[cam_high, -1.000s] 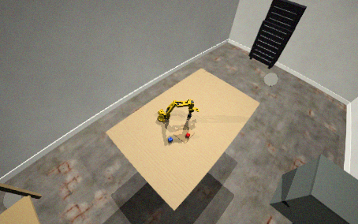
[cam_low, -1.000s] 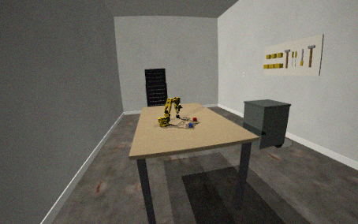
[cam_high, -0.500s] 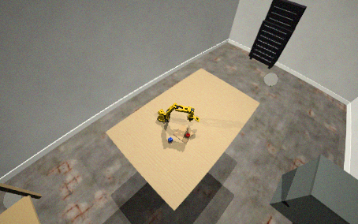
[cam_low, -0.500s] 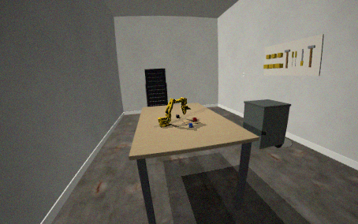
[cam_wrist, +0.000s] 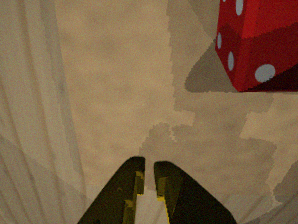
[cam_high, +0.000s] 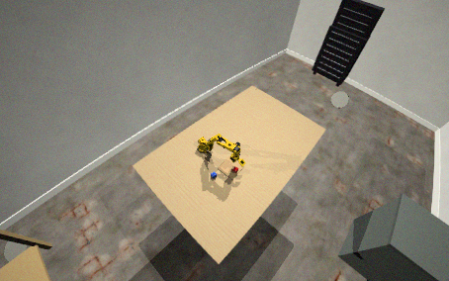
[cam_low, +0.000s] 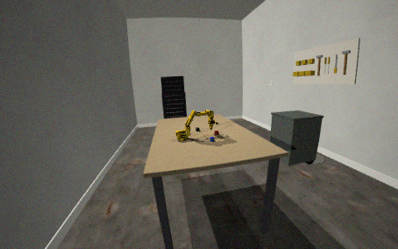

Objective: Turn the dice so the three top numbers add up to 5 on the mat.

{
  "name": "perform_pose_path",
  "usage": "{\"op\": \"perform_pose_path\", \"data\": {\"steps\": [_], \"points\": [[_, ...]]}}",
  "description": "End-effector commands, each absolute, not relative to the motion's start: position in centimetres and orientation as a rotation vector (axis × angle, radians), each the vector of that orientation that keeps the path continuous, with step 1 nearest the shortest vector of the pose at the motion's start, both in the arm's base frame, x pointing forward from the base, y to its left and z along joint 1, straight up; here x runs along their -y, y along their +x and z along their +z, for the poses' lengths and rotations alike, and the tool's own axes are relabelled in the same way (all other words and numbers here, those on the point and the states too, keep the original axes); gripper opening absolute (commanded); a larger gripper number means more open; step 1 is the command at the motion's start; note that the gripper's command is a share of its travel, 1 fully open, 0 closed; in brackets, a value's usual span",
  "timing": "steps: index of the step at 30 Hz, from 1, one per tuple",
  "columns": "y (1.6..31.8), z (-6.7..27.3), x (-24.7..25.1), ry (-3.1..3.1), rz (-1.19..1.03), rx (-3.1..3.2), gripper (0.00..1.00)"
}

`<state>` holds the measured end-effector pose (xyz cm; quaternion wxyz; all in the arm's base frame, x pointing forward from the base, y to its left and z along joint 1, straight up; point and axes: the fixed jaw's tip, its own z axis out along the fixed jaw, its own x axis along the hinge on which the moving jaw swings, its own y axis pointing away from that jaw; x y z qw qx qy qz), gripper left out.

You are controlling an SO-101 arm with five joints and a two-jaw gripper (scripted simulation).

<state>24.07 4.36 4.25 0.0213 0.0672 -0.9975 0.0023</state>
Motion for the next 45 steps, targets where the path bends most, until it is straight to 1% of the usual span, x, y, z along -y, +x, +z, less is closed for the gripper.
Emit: {"op": "perform_pose_path", "data": {"steps": [1,26,27,45], "points": [[24.9,5.1,-3.2,0.126,0.0,3.144,0.0],[25.0,5.1,-2.7,0.1,0.0,3.144,0.0],[24.7,6.4,-2.3,-0.03,-0.004,3.178,0.0],[24.7,6.4,-2.3,-0.03,-0.004,3.178,0.0]]}}
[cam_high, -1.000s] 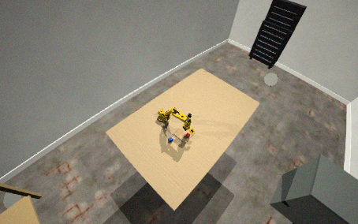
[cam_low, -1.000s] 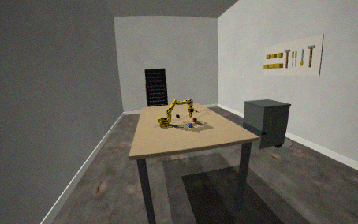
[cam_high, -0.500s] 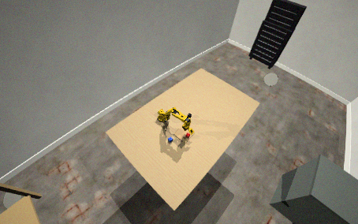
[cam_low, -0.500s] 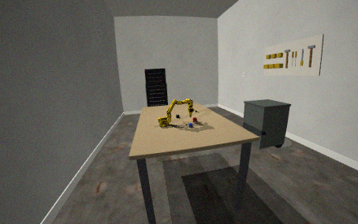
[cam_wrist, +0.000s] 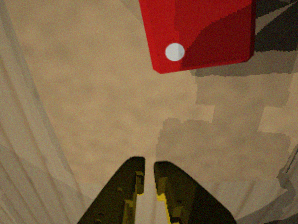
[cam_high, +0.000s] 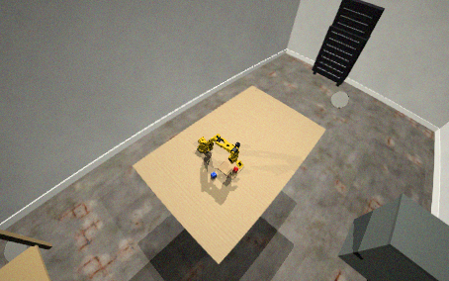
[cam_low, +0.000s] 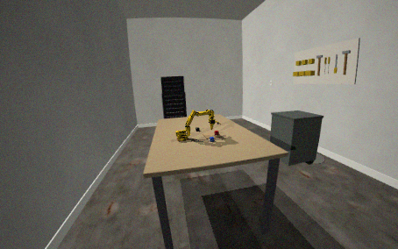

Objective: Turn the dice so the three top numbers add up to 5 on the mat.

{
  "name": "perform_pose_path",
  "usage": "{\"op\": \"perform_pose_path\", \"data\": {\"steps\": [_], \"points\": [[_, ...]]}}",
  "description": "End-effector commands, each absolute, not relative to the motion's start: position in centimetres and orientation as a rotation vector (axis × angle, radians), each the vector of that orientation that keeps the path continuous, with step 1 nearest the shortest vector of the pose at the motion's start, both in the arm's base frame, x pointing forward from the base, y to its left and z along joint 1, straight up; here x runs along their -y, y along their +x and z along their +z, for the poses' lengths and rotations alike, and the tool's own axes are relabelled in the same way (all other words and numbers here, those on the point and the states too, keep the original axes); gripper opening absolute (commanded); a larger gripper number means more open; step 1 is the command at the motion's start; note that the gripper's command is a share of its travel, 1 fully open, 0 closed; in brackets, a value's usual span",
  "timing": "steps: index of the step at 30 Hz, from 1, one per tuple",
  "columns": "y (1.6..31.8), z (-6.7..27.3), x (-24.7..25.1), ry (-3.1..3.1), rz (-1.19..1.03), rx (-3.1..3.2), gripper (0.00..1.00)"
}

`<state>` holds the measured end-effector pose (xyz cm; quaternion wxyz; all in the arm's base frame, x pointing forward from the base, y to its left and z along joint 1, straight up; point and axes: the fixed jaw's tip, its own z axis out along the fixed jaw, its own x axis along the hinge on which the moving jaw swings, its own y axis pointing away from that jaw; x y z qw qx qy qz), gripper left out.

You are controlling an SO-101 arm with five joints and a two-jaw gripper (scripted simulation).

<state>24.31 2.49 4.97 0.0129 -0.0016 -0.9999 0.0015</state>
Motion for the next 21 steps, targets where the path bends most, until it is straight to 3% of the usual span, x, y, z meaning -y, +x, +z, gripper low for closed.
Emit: {"op": "perform_pose_path", "data": {"steps": [1,10,21], "points": [[24.73,6.38,-2.31,-0.03,-0.004,3.178,0.01],[24.73,6.38,-2.31,-0.03,-0.004,3.178,0.16],[24.73,6.38,-2.31,-0.03,-0.004,3.178,0.18]]}}
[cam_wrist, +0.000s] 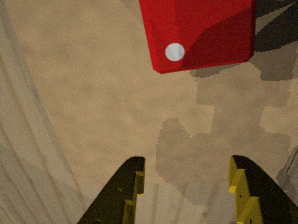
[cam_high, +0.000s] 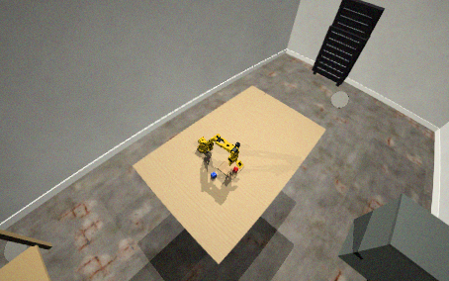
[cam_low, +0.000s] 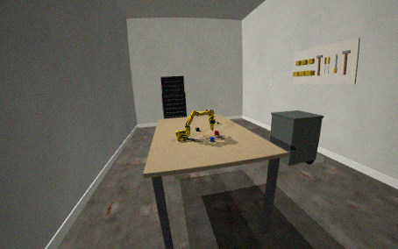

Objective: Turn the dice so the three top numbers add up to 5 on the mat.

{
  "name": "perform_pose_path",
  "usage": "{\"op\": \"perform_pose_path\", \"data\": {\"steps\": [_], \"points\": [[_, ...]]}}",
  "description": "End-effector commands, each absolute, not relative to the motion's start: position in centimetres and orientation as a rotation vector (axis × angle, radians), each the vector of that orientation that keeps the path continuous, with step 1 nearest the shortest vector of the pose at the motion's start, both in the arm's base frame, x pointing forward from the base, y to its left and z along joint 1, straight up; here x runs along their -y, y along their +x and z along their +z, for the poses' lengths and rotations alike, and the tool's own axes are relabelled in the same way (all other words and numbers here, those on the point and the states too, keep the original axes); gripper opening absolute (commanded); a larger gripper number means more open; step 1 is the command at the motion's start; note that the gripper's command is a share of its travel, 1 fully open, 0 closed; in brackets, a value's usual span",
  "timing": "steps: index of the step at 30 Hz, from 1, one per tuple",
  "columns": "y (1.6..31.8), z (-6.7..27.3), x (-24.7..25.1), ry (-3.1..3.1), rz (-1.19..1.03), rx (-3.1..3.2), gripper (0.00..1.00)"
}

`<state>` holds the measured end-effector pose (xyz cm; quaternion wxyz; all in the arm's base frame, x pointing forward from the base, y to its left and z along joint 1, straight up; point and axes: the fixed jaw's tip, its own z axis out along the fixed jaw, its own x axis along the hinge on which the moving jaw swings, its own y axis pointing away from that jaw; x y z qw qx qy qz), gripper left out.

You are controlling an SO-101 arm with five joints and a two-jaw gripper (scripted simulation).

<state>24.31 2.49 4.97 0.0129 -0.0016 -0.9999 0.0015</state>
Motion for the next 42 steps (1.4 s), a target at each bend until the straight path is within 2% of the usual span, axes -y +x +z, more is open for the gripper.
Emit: {"op": "perform_pose_path", "data": {"steps": [1,21,33,42], "points": [[24.7,6.4,-2.3,-0.03,-0.004,3.178,0.19],[24.7,6.4,-2.3,-0.03,-0.004,3.178,0.35],[24.8,6.6,-2.3,-0.03,-0.005,3.188,0.36],[24.9,9.1,-2.3,-0.034,-0.018,3.291,0.36]]}}
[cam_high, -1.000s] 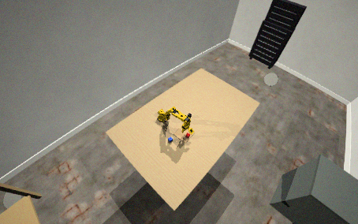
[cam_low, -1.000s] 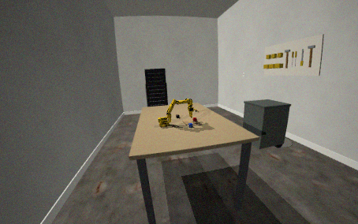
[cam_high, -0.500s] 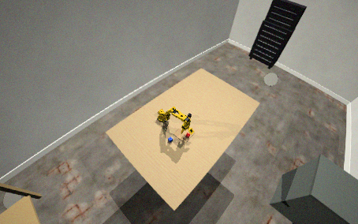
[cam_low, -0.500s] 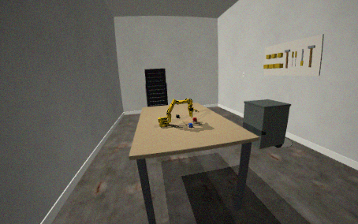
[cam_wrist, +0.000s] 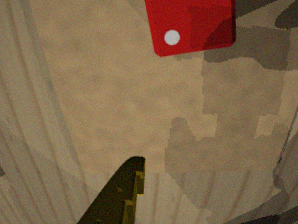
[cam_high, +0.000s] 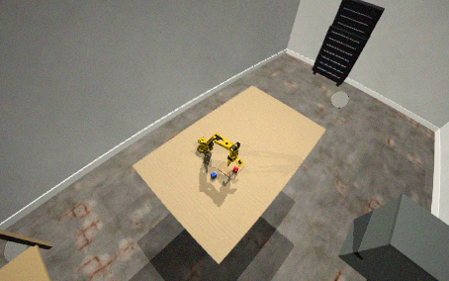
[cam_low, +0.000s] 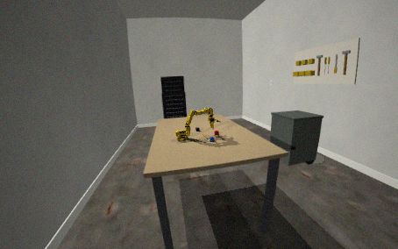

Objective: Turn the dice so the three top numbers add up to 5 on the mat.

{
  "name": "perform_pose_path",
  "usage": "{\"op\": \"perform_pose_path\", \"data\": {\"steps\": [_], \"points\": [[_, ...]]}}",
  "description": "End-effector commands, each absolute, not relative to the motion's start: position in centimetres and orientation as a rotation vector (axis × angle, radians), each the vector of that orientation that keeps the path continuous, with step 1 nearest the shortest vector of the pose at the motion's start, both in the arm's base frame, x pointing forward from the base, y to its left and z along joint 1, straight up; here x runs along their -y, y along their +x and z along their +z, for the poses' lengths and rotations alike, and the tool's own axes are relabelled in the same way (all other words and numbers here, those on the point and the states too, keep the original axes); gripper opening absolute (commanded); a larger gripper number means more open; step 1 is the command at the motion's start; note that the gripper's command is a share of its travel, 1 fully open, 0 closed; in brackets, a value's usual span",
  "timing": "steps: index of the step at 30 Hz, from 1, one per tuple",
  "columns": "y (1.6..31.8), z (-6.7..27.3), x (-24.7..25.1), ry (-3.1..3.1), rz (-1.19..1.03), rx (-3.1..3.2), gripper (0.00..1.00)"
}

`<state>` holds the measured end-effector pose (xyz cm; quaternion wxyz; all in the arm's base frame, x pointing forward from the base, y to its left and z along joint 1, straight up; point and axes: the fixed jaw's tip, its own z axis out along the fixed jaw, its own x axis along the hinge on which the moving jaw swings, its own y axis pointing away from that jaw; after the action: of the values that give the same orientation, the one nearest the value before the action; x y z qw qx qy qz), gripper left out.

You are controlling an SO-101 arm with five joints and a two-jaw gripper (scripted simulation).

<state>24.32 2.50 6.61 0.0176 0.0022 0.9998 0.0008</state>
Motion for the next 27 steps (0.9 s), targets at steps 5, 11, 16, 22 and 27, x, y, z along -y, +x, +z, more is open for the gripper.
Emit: {"op": "perform_pose_path", "data": {"steps": [5,11,16,22,27], "points": [[24.8,10.2,-2.3,0.031,0.021,-2.945,0.36],[24.7,12.0,-2.3,0.032,0.029,-2.87,0.36],[24.6,12.5,-2.3,0.032,0.031,-2.849,0.36],[24.6,12.5,-2.3,0.032,0.031,-2.848,0.36],[24.6,12.5,-2.3,0.032,0.031,-2.848,0.36]]}}
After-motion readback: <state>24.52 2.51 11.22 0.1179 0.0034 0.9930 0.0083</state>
